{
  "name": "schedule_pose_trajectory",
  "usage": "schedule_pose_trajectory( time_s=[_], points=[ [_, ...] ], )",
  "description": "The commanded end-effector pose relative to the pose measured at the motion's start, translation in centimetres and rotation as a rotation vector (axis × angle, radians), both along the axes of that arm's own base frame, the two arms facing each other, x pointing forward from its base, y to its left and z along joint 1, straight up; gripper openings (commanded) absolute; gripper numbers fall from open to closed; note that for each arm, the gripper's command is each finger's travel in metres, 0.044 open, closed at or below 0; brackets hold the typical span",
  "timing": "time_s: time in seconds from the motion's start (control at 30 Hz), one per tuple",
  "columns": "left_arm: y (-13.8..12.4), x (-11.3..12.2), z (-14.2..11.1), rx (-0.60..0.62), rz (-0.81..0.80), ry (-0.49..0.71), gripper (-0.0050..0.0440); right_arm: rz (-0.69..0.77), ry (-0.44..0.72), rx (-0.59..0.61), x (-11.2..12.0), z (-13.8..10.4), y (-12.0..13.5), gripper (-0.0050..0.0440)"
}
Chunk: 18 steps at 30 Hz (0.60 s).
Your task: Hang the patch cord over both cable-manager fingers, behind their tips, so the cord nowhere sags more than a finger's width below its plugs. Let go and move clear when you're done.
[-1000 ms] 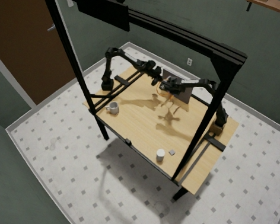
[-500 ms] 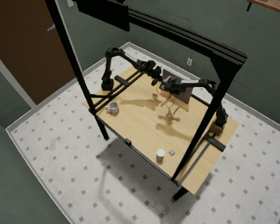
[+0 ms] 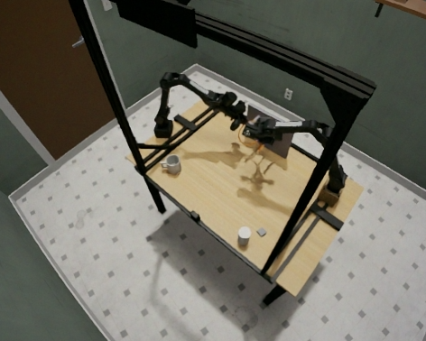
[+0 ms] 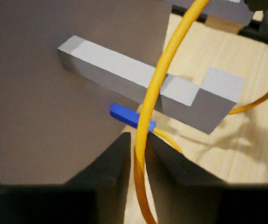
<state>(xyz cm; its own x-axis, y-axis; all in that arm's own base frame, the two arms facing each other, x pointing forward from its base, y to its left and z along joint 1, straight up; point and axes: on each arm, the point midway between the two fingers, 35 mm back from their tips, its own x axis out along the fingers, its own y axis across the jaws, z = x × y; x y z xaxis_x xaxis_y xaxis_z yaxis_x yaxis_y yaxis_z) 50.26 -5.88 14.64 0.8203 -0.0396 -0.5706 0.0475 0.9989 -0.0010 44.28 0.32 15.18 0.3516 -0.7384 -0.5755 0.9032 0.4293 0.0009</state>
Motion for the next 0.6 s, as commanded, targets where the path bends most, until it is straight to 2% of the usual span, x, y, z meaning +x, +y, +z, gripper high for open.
schedule_pose_trajectory(
  time_s=[0.0,0.57],
  points=[
    [0.05,0.10,1.09,-0.003,0.001,-0.024,0.0040,-0.001,-0.028,0.002,0.24,0.97,0.15,0.0025],
    [0.05,0.10,1.09,-0.003,0.001,-0.024,0.0040,-0.001,-0.033,0.004,-0.45,1.51,-0.03,0.0025]
  ],
)
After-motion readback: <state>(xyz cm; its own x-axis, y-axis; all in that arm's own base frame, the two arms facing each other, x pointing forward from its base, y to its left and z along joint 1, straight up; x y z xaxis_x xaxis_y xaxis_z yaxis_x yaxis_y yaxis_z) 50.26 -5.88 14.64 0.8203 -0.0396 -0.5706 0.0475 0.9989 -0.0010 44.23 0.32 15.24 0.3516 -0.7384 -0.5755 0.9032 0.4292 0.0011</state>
